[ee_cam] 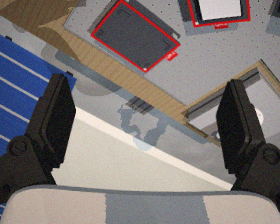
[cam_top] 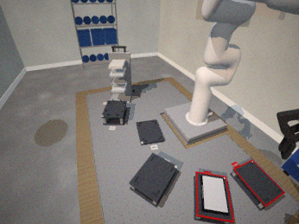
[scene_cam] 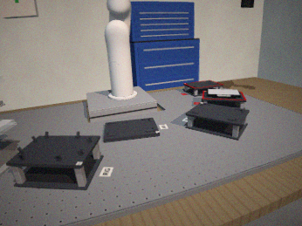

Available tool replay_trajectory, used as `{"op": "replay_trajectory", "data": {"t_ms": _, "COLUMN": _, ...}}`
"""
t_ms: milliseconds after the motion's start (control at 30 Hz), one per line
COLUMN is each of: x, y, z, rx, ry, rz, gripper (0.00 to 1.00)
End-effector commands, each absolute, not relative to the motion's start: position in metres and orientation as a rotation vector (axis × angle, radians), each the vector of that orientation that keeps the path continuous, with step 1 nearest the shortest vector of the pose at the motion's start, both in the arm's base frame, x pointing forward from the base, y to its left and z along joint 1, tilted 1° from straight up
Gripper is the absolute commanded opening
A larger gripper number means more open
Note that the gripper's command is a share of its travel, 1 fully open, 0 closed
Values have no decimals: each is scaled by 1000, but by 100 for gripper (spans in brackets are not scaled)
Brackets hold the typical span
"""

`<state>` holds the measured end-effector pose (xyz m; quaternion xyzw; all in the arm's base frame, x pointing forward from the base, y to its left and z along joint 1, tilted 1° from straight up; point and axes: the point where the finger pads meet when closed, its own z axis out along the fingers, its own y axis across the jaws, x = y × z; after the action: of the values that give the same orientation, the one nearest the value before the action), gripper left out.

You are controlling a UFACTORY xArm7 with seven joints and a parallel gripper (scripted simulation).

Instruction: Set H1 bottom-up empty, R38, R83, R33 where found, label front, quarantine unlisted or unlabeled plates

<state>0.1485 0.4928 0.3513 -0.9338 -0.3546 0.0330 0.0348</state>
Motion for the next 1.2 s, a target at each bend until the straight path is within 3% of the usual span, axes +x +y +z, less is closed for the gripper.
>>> {"op": "replay_trajectory", "data": {"t_ms": 0, "x": 166, "y": 488, "z": 350, "rx": -2916, "ry": -954, "rz": 92, "gripper": 100}}
{"op": "replay_trajectory", "data": {"t_ms": 1167, "x": 290, "y": 423, "z": 324, "rx": -3073, "ry": -201, "rz": 68, "gripper": 100}}
